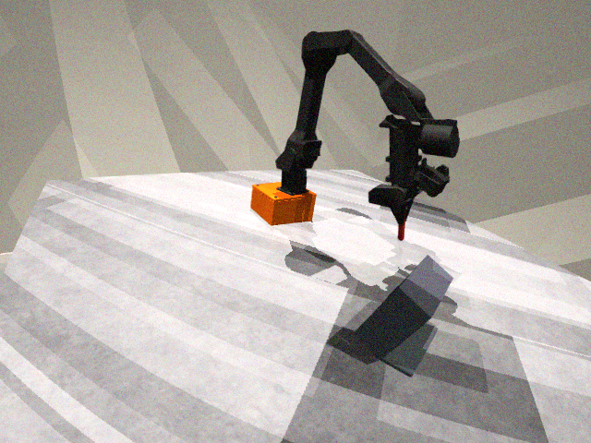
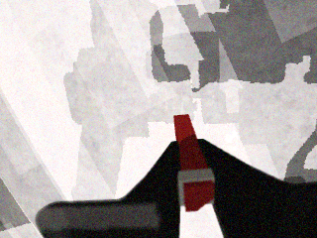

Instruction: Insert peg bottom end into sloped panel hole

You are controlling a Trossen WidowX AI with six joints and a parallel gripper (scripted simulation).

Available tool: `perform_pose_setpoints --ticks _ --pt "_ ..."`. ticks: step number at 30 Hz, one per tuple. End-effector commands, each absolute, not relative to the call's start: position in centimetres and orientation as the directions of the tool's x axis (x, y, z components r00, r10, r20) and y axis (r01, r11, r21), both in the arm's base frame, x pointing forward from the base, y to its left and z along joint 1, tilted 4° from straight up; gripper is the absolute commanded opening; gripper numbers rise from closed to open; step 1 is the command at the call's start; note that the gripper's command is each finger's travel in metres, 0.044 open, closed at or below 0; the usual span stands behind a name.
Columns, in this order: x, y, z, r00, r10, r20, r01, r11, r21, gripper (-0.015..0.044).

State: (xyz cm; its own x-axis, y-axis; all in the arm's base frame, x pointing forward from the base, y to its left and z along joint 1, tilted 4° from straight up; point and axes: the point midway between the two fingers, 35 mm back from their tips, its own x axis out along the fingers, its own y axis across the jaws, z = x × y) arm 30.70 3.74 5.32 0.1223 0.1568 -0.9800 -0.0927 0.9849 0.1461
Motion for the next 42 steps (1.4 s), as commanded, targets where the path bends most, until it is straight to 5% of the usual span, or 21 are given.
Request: perform_pose_setpoints --ticks 1,42 --pt "30.9 3.4 5.1 0.136 0.177 -0.975 -0.095 0.982 0.165 0.0" --pt "32.8 -0.9 4.1 0.307 0.281 -0.909 -0.101 0.96 0.262 0.0"
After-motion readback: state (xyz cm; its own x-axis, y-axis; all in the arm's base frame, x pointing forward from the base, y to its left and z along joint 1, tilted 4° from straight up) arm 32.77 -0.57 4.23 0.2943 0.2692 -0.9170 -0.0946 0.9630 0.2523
